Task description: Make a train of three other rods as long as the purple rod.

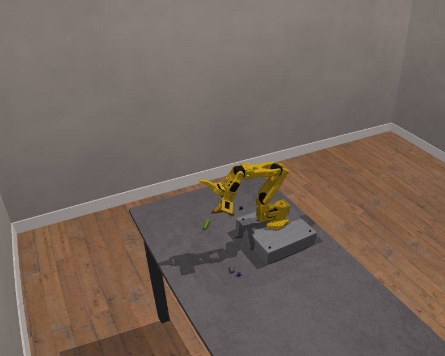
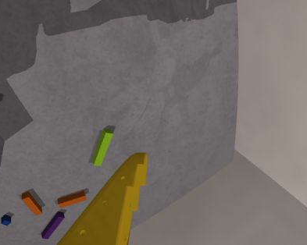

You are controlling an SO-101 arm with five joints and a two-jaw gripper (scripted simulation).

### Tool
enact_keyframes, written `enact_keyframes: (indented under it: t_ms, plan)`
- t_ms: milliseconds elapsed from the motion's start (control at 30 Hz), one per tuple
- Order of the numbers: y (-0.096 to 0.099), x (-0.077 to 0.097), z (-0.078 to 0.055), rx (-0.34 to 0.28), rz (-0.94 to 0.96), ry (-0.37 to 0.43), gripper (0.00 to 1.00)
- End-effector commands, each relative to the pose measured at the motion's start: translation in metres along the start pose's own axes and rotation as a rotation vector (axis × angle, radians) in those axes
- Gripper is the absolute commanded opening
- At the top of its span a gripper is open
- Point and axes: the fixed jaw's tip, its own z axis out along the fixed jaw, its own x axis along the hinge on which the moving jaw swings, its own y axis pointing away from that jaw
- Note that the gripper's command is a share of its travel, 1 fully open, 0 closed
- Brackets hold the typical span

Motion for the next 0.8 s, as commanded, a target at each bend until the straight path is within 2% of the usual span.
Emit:
enact_keyframes:
  t_ms: [0, 167, 267, 400, 533, 700, 767]
  plan:
    - [0.005, 0.000, -0.001, -0.019, -0.012, 0.000, 1.00]
    - [0.009, 0.001, -0.001, -0.036, -0.019, 0.000, 1.00]
    - [0.005, 0.000, -0.001, -0.020, -0.009, 0.000, 1.00]
    - [0.007, -0.005, -0.003, -0.028, -0.032, -0.013, 1.00]
    - [0.017, -0.022, -0.009, -0.061, -0.114, -0.059, 1.00]
    - [0.042, -0.051, -0.025, -0.127, -0.291, -0.147, 1.00]
    - [0.047, -0.056, -0.028, -0.140, -0.325, -0.162, 1.00]
